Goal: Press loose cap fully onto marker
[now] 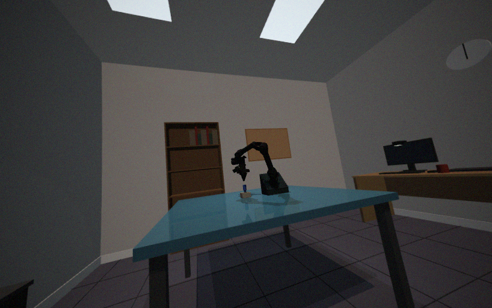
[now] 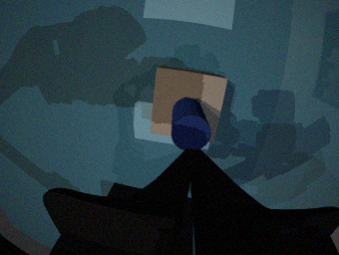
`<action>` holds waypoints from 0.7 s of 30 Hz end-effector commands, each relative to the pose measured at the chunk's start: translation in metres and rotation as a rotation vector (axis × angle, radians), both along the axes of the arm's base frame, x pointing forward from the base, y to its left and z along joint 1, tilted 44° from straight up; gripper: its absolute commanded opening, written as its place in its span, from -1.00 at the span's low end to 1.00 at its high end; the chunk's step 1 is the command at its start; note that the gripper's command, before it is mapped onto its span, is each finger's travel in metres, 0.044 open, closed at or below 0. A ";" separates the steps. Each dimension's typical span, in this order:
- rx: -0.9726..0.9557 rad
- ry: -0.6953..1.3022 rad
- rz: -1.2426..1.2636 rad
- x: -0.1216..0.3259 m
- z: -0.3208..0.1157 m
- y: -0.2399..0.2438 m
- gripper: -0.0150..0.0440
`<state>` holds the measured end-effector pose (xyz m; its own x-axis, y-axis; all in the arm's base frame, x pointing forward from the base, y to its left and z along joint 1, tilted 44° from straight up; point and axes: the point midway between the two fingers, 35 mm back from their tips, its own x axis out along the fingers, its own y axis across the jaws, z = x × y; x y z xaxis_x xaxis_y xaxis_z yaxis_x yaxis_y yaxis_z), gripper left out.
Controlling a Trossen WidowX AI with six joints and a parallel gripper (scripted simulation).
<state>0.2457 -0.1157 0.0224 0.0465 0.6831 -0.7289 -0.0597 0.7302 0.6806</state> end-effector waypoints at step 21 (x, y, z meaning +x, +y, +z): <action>0.007 0.041 -0.041 0.000 -0.017 0.016 -0.49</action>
